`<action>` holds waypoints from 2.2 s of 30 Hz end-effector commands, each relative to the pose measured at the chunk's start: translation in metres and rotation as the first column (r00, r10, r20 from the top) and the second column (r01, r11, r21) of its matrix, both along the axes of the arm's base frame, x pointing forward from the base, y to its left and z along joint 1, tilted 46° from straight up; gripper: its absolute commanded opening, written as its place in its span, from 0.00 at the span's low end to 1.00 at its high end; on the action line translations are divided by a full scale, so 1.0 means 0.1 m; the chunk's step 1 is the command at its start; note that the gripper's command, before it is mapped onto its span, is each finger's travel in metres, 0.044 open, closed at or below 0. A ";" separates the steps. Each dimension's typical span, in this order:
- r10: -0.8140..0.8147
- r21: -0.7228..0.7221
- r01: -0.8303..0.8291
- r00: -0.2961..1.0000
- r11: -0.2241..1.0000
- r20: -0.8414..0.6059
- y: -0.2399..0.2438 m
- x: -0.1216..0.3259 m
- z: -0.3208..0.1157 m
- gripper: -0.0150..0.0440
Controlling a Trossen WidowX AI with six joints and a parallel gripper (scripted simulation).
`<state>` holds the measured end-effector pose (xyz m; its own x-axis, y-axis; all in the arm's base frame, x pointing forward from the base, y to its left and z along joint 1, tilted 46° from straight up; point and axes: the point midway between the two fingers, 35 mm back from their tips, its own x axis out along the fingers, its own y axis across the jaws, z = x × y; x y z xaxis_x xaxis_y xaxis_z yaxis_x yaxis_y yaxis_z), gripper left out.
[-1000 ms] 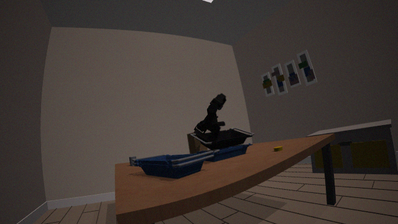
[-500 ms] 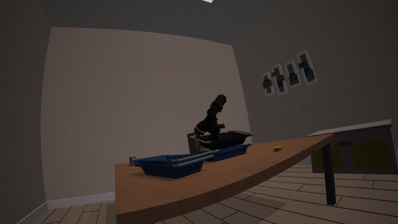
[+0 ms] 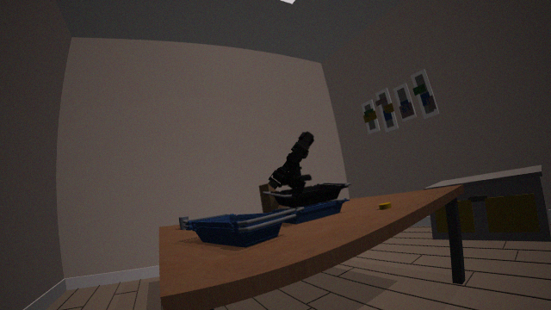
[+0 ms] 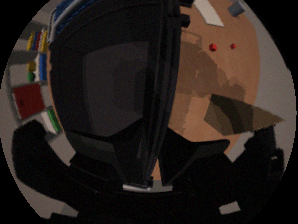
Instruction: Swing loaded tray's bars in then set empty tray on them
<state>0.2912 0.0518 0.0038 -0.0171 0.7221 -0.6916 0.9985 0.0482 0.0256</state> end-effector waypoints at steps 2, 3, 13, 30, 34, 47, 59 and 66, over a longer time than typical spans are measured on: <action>0.010 0.000 -0.010 1.000 1.000 -0.003 0.08 -0.03 -0.05 0.25; 0.010 0.000 -0.010 1.000 1.000 -0.003 0.08 -0.03 -0.05 0.25; 0.010 0.000 -0.010 1.000 1.000 -0.003 0.15 -0.04 -0.12 0.25; 0.010 0.000 -0.010 1.000 1.000 -0.003 0.15 -0.04 -0.12 0.40; 0.010 0.000 -0.010 1.000 1.000 -0.003 0.15 -0.04 -0.12 0.50; 0.010 0.000 -0.010 1.000 1.000 -0.003 0.15 -0.04 -0.12 0.83; 0.011 -0.002 -0.011 1.000 1.000 0.000 0.15 -0.04 -0.12 1.00; 0.009 -0.008 -0.009 1.000 1.000 0.000 -0.03 0.00 0.03 1.00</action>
<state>0.2867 0.0608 -0.0024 -0.0372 0.7220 -0.6909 0.9979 0.0640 0.0132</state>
